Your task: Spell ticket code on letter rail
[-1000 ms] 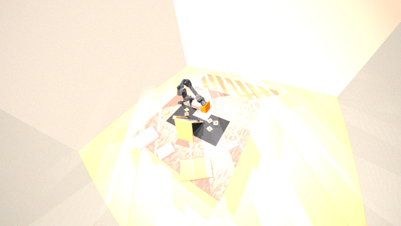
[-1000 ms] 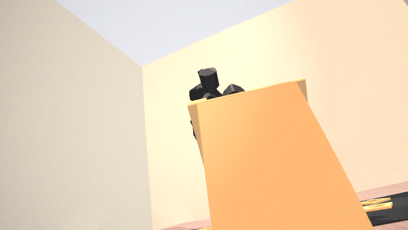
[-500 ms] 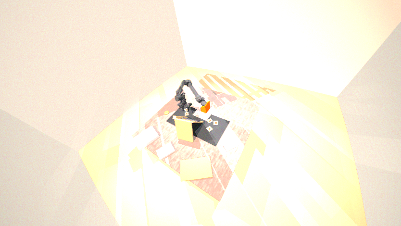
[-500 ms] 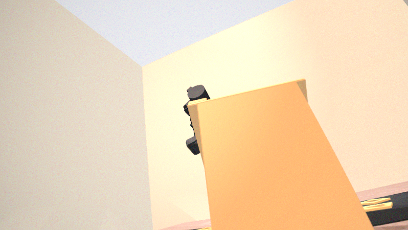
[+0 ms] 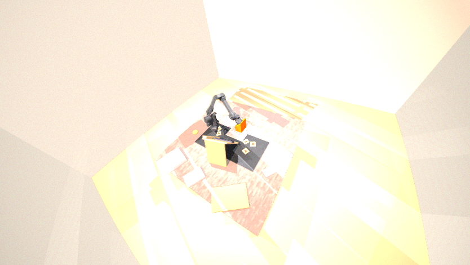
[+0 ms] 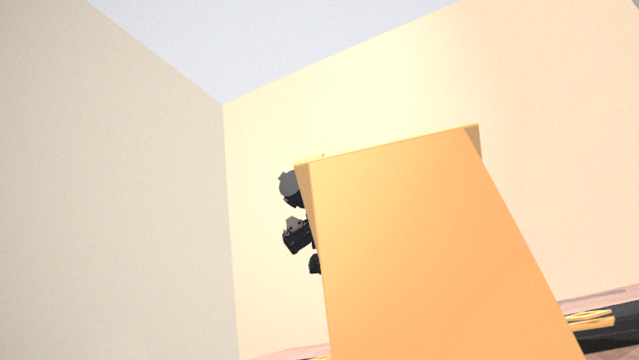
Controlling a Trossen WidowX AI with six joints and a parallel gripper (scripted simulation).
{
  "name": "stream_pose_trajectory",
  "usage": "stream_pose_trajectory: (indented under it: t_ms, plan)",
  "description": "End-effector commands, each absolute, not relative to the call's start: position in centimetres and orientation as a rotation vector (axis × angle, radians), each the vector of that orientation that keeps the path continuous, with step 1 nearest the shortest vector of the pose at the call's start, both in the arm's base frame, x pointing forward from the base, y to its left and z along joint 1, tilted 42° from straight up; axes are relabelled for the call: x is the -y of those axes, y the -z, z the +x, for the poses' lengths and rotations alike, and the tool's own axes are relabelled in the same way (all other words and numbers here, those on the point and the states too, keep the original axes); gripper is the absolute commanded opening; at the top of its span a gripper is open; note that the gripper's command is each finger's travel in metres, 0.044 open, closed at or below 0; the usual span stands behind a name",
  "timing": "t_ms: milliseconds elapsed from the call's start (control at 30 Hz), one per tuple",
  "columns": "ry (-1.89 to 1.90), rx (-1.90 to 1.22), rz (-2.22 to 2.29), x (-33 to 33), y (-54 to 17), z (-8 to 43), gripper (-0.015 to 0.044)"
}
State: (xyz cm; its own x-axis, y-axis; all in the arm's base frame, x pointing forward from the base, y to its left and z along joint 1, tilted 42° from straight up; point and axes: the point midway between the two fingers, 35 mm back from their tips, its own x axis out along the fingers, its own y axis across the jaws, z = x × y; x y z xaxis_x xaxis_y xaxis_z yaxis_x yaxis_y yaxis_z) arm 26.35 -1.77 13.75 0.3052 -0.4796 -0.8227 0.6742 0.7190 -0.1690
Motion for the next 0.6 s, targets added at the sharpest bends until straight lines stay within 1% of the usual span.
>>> stream_pose_trajectory:
  t_ms: [0, 233, 567]
  plan:
    - [1.366, -0.443, 0.978, 8.8, -12.9, 23.7, 0.0340]
    - [1.571, -0.095, 1.280, 11.5, -12.2, 22.0, 0.0340]
    - [1.577, -0.081, 1.290, 11.6, -12.2, 22.0, 0.0340]
